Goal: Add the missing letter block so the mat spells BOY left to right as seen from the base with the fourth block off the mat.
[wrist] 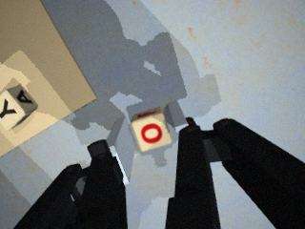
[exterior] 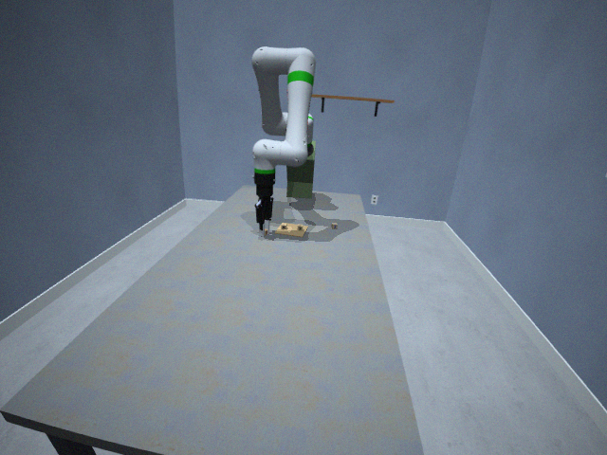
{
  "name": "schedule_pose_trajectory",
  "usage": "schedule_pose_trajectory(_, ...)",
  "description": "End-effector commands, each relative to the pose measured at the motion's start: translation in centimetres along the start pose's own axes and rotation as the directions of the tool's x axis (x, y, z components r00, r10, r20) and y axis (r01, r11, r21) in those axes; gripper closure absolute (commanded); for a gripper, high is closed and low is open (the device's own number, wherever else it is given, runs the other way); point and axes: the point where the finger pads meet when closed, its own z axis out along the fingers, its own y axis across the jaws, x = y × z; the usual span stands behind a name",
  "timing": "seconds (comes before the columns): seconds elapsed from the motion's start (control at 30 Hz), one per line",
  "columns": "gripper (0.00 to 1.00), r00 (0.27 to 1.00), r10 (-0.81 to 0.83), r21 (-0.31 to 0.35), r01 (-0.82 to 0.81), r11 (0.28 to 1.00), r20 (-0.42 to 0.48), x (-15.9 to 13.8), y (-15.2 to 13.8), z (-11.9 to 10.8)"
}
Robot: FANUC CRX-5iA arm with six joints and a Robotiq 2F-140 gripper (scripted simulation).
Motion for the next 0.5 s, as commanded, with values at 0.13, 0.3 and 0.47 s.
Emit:
schedule_pose_trajectory(0.13,0.75,1.000,0.000,0.000,0.000,1.000,0.000,0.00,0.02,-0.01)
schedule_pose_trajectory(0.3,0.87,1.000,0.000,0.000,0.000,1.000,0.000,0.00,0.02,-0.01)
schedule_pose_trajectory(0.47,0.87,1.000,0.000,0.000,0.000,1.000,0.000,0.00,0.02,-0.01)
